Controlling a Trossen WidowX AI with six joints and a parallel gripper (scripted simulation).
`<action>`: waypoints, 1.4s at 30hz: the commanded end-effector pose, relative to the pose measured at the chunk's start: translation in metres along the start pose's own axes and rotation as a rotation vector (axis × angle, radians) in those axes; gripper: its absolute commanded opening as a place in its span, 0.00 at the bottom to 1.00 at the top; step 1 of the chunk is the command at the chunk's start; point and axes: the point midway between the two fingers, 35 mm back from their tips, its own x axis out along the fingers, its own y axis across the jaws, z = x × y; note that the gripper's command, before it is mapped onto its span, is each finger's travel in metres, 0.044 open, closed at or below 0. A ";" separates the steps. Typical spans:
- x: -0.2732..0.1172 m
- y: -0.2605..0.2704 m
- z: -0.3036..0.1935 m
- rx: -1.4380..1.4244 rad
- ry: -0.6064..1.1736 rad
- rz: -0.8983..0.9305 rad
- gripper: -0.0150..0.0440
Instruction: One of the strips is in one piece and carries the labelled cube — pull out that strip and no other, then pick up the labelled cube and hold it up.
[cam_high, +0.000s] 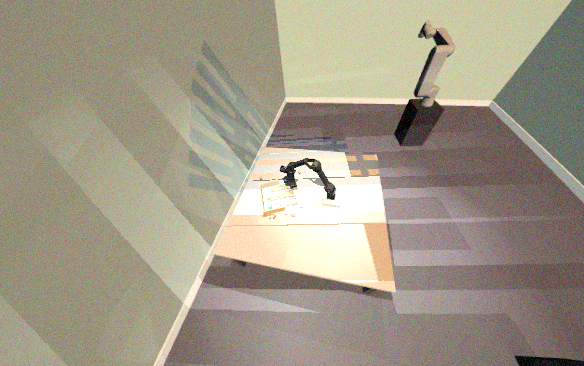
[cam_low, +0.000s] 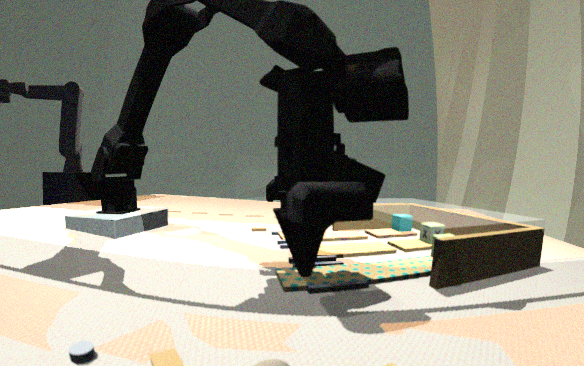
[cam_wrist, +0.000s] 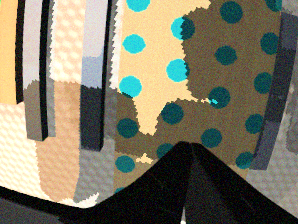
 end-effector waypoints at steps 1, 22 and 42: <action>0.007 0.001 -0.012 0.003 0.023 0.010 0.25; 0.007 0.000 -0.045 0.003 0.025 0.010 0.25; 0.006 0.000 -0.075 0.003 0.028 0.009 0.25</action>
